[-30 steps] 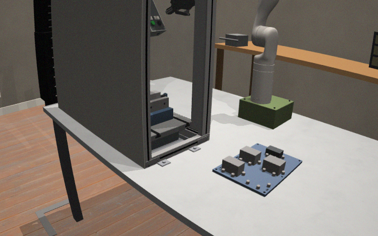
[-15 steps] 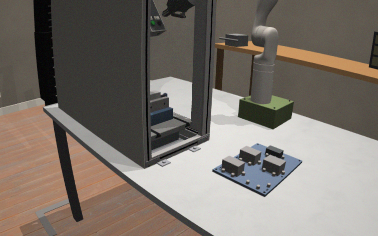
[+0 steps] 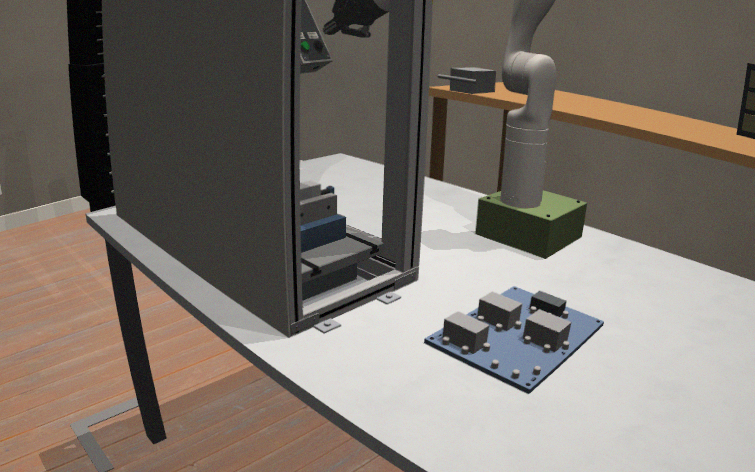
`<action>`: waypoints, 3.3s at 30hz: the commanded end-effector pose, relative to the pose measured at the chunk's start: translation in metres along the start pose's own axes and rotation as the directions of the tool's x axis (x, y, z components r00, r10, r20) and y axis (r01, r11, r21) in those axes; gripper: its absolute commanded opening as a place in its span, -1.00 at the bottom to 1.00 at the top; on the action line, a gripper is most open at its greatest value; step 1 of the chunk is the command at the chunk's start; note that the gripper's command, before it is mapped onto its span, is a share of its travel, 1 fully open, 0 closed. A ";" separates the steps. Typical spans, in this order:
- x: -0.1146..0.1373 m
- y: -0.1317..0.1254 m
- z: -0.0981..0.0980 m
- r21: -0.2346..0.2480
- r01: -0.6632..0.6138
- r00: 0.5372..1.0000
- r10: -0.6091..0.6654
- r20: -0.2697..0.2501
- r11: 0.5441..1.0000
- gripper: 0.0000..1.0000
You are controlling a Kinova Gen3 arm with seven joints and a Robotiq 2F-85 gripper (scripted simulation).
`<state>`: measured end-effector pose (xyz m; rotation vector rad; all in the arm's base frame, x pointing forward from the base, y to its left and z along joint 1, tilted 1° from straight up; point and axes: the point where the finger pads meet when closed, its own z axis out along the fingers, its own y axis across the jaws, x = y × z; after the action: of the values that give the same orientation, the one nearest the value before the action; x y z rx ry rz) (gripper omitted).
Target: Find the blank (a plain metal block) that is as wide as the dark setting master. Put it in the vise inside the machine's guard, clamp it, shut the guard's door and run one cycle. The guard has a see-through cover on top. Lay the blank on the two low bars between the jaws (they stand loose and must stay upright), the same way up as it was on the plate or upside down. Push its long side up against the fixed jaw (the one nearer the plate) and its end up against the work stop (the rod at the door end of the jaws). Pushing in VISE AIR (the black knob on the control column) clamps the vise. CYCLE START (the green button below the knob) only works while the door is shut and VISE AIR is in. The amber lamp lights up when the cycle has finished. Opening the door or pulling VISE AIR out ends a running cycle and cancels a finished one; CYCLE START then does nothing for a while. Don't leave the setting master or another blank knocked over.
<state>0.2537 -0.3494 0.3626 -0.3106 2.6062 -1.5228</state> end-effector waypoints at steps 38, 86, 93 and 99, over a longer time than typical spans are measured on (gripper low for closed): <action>0.001 0.000 0.015 0.001 -0.004 1.000 0.004 -0.001 1.000 -0.80; 0.001 0.000 0.026 0.001 -0.004 1.000 0.004 -0.001 1.000 -0.80; 0.001 0.000 0.026 0.001 -0.004 1.000 0.004 -0.001 1.000 -0.80; 0.001 0.000 0.029 0.001 -0.004 1.000 0.004 -0.001 1.000 -0.80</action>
<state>0.2584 -0.3711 0.3489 -0.3149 2.6089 -1.5230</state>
